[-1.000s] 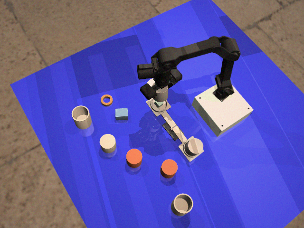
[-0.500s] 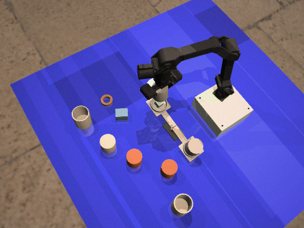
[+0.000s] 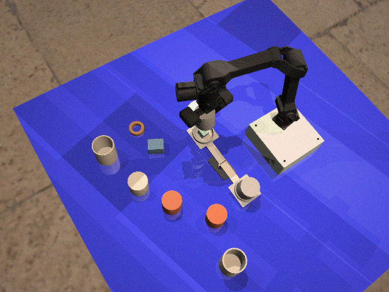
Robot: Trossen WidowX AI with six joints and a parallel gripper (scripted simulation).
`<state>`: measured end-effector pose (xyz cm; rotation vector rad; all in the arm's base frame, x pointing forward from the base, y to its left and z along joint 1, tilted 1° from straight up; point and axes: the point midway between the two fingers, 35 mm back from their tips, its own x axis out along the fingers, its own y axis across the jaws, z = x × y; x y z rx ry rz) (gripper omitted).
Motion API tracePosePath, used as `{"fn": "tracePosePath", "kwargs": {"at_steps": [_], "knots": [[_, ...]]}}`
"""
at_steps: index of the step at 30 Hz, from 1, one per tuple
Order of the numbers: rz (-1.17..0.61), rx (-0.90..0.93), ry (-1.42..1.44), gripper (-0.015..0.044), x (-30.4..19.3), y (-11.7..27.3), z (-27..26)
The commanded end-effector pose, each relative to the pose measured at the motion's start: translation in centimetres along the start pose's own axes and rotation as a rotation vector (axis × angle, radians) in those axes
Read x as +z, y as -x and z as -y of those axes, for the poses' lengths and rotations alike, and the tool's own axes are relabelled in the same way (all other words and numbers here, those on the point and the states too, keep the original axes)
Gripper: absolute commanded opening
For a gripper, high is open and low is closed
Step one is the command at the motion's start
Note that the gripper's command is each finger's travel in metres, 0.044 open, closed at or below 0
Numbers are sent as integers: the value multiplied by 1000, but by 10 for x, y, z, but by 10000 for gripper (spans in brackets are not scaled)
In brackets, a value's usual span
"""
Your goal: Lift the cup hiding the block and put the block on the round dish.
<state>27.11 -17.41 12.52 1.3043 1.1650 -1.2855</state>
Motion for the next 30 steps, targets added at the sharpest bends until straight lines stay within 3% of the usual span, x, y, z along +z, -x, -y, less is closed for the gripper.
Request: {"fn": "tracePosePath", "kwargs": {"at_steps": [1,13,30], "knots": [[1,1,0,0,0,0,0],[1,2,0,0,3,-1,1],[9,3,0,0,66,-29,43]]}}
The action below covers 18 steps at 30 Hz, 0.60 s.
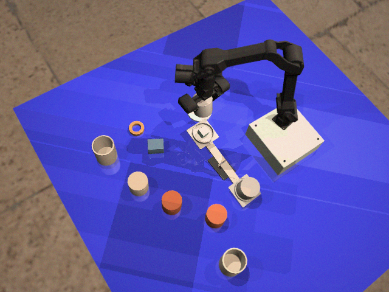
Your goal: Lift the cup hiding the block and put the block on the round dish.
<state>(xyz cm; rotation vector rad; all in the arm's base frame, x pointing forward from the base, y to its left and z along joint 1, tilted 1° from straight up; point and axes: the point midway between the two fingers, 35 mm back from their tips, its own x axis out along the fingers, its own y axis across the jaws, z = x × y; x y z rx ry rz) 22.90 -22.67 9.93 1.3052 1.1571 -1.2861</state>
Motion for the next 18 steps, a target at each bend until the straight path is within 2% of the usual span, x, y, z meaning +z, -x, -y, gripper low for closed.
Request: {"fn": "tracePosePath", "kwargs": {"at_steps": [1,18], "knots": [[5,-2,3,0,12,-6,10],[12,-4,3,0,60,-34,69]]}}
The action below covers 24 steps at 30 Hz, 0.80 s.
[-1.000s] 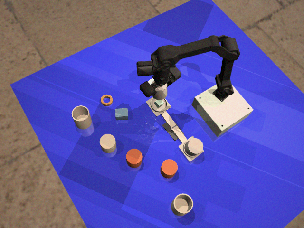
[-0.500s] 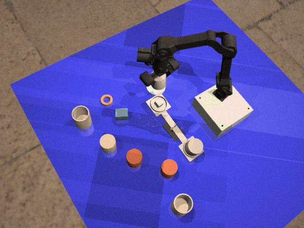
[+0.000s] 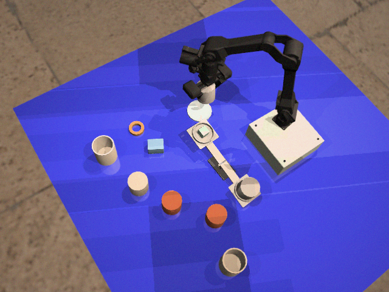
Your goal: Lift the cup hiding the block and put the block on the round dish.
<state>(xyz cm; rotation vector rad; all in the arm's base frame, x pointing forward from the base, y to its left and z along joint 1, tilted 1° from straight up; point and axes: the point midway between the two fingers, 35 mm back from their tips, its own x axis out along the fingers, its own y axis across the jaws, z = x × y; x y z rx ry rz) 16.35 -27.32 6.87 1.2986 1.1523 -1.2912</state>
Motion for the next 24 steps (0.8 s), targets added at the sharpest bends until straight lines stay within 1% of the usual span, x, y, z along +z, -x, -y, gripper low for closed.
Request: {"fn": "tracePosePath", "kwargs": {"at_steps": [1,18,24], "knots": [[4,-3,3,0,8,-6,13],[9,-9,3,0,36,-33,81],[9,-9,3,0,37,-44,84]]}}
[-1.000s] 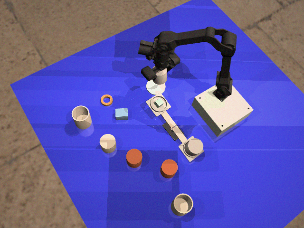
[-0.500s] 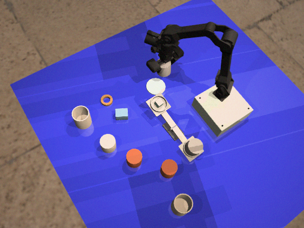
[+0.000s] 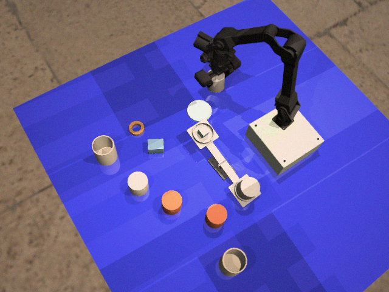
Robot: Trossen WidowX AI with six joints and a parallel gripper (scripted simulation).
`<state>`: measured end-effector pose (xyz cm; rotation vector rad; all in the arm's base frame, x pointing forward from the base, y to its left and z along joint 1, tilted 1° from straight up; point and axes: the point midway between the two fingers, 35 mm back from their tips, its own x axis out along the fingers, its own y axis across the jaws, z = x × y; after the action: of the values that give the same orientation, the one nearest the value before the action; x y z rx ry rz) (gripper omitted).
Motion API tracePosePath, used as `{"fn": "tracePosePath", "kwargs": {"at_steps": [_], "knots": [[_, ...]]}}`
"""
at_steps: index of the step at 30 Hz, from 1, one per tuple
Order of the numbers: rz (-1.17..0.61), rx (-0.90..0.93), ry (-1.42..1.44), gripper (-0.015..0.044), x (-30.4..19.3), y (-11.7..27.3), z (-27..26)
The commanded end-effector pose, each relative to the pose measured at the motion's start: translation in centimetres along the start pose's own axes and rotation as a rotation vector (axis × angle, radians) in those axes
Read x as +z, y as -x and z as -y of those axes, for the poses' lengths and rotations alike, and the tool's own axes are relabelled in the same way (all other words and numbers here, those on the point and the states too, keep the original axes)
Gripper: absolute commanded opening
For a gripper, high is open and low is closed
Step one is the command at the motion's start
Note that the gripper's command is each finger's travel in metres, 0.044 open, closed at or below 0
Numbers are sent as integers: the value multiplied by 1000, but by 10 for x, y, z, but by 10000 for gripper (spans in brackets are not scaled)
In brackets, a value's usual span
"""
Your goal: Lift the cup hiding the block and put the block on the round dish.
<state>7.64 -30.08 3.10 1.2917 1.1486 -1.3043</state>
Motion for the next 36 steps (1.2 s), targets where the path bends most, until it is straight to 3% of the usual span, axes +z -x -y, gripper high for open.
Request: {"fn": "tracePosePath", "kwargs": {"at_steps": [1,6,22,36], "knots": [[0,-2,8,0,0,-11,1],[-1,-2,8,0,-1,-35,1],[-1,-2,8,0,-1,-55,1],[-5,-2,4,368,-1,-51,1]]}}
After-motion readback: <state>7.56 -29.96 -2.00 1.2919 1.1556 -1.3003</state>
